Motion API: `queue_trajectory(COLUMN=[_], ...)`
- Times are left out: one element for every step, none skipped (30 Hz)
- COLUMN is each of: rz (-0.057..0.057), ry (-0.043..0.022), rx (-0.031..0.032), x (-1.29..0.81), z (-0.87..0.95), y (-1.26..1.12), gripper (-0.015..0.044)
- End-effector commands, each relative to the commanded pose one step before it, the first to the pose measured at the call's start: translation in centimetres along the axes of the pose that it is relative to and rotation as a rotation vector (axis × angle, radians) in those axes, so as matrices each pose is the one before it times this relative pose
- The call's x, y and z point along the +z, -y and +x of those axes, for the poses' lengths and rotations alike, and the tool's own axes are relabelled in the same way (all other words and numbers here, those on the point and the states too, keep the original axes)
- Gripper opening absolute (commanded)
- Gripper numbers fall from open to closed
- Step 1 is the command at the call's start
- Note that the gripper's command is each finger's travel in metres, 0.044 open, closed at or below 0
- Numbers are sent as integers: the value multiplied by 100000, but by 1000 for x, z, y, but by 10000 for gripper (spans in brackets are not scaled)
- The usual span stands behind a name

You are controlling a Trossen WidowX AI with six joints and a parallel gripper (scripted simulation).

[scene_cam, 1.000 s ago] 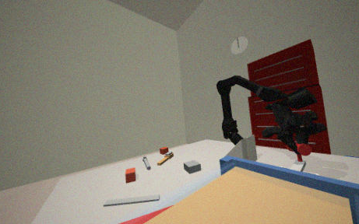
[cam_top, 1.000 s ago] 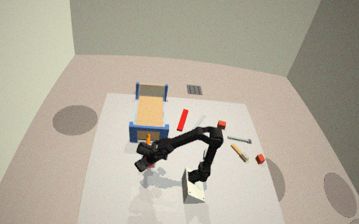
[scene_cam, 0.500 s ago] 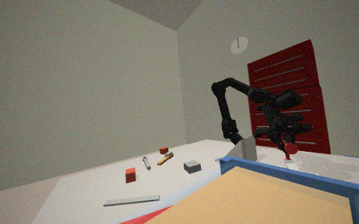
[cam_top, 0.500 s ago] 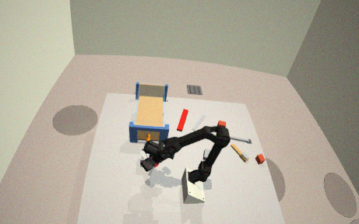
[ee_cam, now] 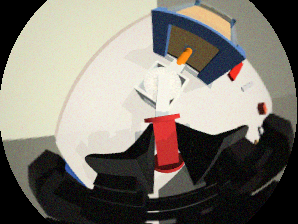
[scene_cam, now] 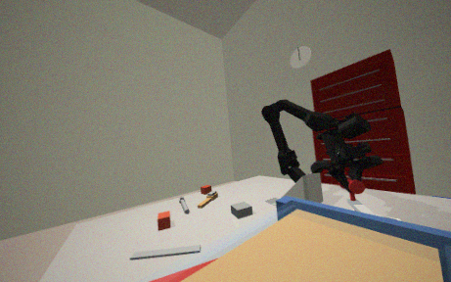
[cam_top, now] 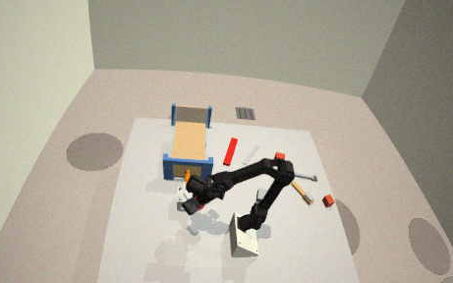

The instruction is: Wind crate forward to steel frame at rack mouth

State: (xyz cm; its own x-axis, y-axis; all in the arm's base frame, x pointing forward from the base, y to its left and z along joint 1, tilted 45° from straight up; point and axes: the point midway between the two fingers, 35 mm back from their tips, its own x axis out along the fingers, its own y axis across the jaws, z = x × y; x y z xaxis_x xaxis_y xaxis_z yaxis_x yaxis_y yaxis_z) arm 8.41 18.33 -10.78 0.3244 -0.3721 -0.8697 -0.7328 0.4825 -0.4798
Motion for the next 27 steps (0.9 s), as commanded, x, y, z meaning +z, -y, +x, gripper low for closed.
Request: queue_trajectory(rz=[-846,0,0,0,0,0,0,1,1,1,1,1,1,1,1,1,1,1,1,1,1,1,1,2,1,2,1], ry=[-306,-3,-2,-3,-2,-3,-2,-3,-2,-2,-2,-2,-2,-2,-2,-2,-1,-1,-1,-1,-1,-1,-1,-1,-1,-1,-1], rx=[-2804,-14,-10,-14,-10,-14,-10,-14,-10,-14,-10,-14,-10,-14,-10,-14,-10,-14,-10,-14,-10,-14,-10,-14,-10,-14,-10], x=[-386,-9,-6,-5,-4,-2,-2,2,1,6,3,10,6,14,8,18,10,21,12,25,15,29,17,33,19,36,22], z=[42,-3,-2,-2,-1,0,0,2,1,4,2,5,4,7,5,9,6,11,7,12,8,14,9,16,10,18,11], y=[1216,162,103,163,103,163,103,164,103,164,102,164,102,164,102,164,101,164,101,163,100,163,100,162,99,161,99], gripper=[0,0,0,0,0,0,0,0,0,0,0,0,0,0,0,0,0,0,0,0,0,0,0,0,0,0,0])
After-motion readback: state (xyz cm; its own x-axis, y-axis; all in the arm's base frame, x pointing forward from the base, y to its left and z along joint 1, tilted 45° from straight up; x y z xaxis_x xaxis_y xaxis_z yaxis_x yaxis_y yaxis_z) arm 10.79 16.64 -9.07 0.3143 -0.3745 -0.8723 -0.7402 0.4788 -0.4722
